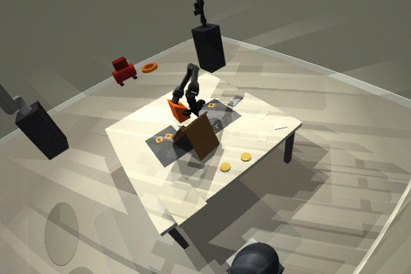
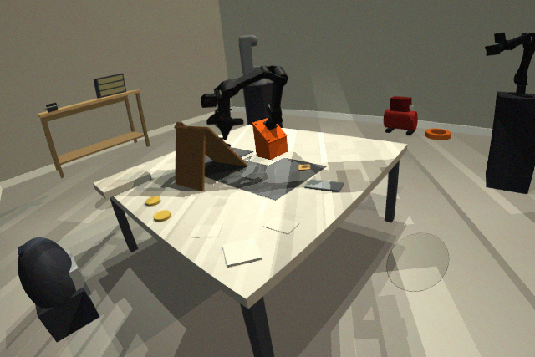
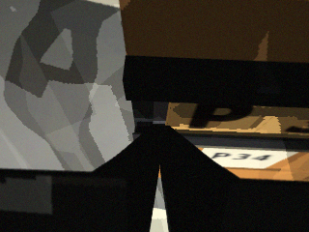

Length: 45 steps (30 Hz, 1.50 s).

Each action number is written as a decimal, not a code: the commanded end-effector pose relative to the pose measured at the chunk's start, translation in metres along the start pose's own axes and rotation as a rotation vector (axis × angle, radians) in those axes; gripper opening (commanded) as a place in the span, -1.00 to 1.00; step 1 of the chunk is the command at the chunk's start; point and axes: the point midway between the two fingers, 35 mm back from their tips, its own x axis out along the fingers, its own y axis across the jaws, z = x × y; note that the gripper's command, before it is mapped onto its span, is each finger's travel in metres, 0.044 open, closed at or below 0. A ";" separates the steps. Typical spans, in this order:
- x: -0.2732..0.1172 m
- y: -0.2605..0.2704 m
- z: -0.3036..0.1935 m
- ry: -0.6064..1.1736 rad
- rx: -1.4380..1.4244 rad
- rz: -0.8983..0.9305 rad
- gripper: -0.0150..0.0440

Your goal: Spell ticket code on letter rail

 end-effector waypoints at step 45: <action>-0.134 -0.106 -0.093 -0.684 0.000 -0.013 1.00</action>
